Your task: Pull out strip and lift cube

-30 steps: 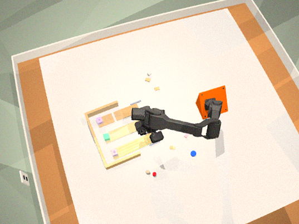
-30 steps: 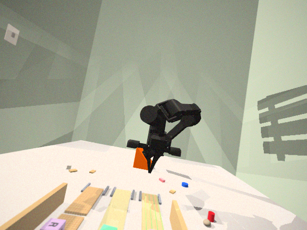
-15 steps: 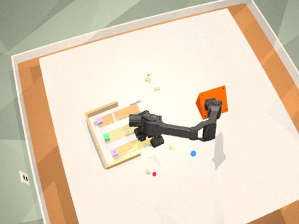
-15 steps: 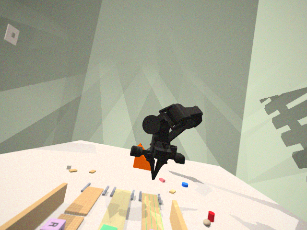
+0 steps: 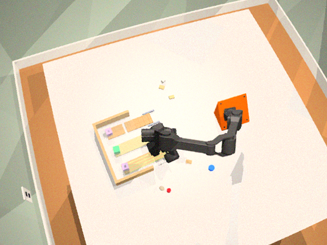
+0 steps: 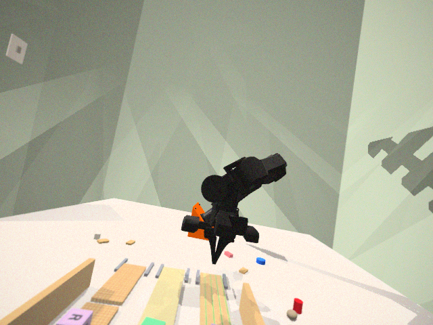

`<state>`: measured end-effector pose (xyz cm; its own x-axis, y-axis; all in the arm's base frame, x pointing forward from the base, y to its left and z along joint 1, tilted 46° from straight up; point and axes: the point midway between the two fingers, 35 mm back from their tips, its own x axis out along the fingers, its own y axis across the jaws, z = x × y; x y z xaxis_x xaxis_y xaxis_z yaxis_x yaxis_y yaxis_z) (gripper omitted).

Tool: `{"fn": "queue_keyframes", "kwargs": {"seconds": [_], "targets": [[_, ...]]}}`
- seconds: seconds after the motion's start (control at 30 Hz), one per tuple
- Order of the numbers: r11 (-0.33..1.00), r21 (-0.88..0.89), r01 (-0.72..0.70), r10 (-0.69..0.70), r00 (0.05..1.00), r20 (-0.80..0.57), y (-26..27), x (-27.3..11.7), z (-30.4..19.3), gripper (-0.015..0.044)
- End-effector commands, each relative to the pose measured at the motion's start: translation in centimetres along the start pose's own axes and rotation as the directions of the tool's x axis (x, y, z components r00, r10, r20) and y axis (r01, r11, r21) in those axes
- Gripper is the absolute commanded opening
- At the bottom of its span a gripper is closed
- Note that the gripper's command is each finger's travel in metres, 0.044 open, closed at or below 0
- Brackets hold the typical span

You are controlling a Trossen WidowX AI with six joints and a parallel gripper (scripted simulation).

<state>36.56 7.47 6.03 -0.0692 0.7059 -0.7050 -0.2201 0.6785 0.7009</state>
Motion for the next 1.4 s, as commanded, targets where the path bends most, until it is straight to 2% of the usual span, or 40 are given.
{"fn": "queue_keyframes", "kwargs": {"seconds": [0.0, 0.63, 1.37], "targets": [[1.000, 0.005, -0.005, 0.005, 1.000, 0.001, 0.1, 0.7, -0.1, 0.0000], [1.000, 0.005, -0.008, 0.008, 1.000, 0.002, 0.2, 3.8, -0.3, 0.0000], [1.000, 0.005, -0.009, 0.009, 1.000, 0.002, 0.2, 3.9, -0.4, 0.0000]]}}
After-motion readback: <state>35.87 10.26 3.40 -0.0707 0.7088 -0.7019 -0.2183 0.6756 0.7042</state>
